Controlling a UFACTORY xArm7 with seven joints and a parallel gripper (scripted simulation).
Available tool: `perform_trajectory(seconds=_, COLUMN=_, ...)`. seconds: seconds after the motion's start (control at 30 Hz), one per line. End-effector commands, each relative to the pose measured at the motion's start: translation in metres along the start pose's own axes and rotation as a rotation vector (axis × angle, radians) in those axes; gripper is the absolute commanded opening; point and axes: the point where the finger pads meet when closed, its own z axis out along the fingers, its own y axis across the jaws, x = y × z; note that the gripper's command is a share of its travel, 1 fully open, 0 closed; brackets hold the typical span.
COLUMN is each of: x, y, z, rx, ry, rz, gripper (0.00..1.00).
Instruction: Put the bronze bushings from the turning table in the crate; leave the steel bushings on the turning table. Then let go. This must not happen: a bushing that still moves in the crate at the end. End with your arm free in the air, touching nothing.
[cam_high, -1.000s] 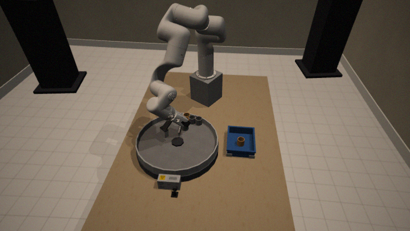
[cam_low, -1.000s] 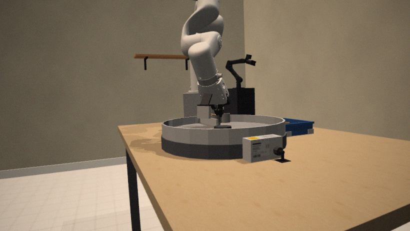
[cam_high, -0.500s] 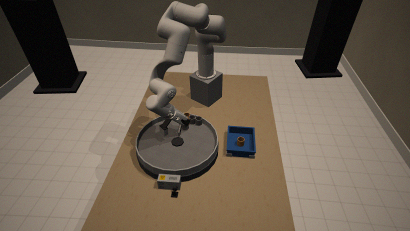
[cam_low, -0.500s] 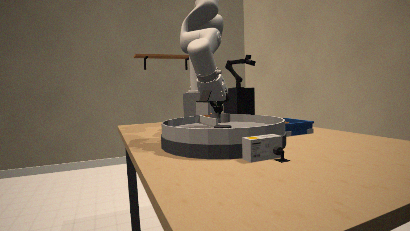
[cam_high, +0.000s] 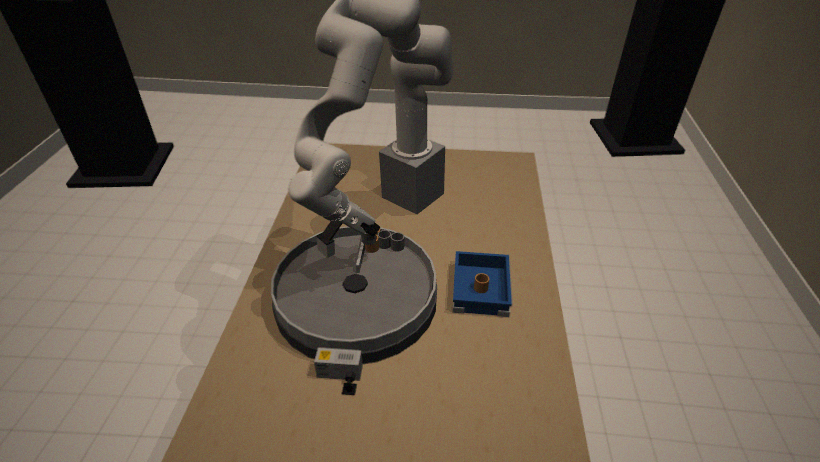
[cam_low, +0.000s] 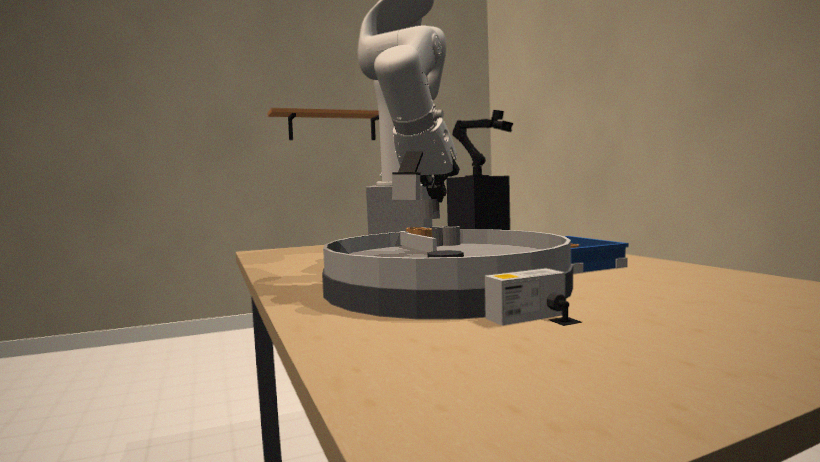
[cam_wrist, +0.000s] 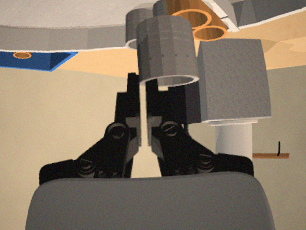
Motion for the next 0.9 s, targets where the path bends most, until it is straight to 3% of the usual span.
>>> perform_trajectory(seconds=0.0, x=-0.003, y=-0.001, z=-0.006, rx=0.001, ry=0.004, rz=-0.001, gripper=0.00)
perform_trajectory(seconds=0.5, x=-0.001, y=-0.003, z=-0.008, rx=0.001, ry=0.004, rz=-0.001, gripper=0.00)
perform_trajectory(seconds=0.87, x=0.043, y=-0.041, z=-0.045, rx=0.001, ry=0.004, rz=-0.001, gripper=0.00)
